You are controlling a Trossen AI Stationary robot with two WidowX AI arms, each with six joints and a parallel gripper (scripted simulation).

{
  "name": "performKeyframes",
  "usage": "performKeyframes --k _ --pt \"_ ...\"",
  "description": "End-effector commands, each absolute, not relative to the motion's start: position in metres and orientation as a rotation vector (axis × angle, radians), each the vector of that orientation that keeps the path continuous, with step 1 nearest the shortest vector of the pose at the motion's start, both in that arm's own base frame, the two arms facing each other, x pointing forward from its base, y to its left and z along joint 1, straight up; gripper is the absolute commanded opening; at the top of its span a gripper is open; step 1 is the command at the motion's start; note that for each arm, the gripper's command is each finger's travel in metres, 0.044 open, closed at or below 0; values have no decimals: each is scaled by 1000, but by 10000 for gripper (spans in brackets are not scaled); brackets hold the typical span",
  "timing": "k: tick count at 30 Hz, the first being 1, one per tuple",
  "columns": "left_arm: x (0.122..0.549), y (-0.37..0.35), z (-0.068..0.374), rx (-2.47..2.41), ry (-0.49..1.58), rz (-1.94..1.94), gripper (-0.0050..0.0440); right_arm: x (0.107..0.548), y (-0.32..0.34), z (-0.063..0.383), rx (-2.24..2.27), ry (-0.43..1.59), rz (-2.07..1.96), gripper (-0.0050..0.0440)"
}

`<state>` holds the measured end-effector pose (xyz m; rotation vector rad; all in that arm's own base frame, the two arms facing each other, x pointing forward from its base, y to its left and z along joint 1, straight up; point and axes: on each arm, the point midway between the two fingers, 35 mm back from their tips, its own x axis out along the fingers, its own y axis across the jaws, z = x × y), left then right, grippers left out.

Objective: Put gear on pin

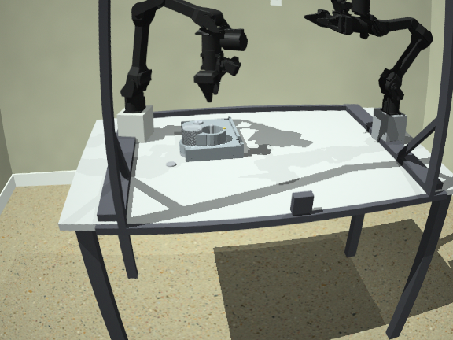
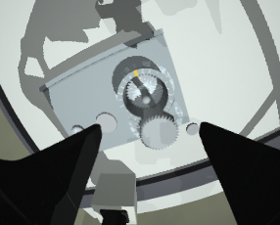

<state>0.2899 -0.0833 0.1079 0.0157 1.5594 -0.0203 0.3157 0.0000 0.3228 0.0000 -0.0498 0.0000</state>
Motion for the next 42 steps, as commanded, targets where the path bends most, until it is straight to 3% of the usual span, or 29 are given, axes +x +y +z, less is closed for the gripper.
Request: performKeyframes --k 1,24,42 --pt "291 -84 117 4 1531 -26 369 314 0 333 0 -76 0 400" --pt "346 -48 197 -70 743 -87 369 314 0 333 0 -76 0 400" --pt "333 -12 290 -29 162 -35 369 314 0 333 0 -76 0 400"
